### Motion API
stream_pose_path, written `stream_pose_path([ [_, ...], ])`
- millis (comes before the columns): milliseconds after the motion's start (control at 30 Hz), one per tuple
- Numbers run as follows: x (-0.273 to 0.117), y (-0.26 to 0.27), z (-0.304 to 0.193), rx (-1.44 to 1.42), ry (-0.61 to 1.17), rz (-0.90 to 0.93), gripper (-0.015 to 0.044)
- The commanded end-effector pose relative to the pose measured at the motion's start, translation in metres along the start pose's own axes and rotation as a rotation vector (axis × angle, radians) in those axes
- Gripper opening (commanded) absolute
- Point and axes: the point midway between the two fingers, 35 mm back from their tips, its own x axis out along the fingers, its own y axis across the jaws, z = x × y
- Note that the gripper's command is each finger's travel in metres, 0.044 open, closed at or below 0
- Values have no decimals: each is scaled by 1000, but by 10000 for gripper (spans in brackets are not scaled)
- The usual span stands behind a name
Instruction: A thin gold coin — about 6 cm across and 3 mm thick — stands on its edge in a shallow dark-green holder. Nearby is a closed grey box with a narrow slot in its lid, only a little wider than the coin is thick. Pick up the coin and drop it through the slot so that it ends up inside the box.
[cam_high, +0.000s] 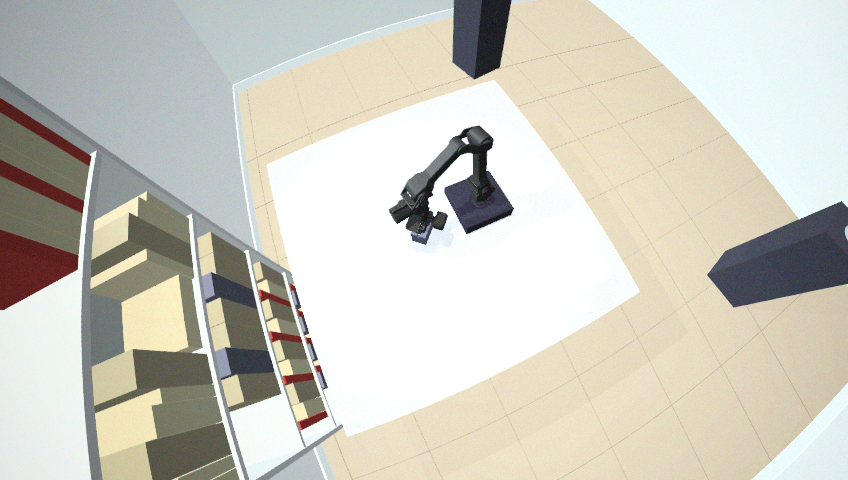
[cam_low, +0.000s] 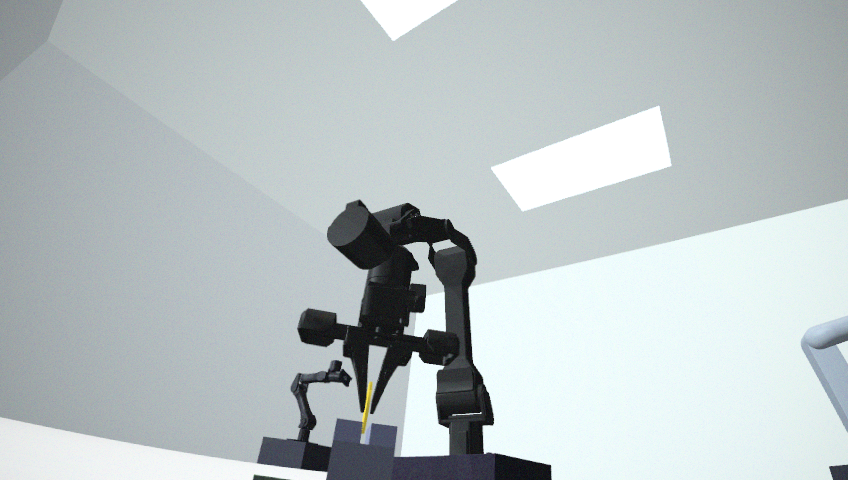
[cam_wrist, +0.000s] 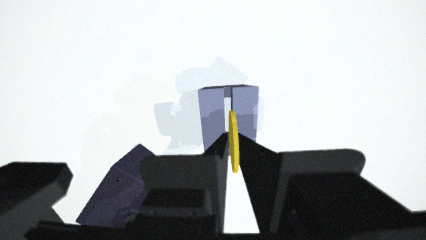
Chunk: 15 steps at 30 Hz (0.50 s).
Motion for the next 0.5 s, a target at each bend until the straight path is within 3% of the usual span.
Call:
stream_pose_path([
  [0,0,0,0,0,0,-1,105],
  [67,0,0,0,0,0,-1,157],
  [367,0,0,0,0,0,-1,161],
  [467,-7,0,0,0,0,-1,239],
])
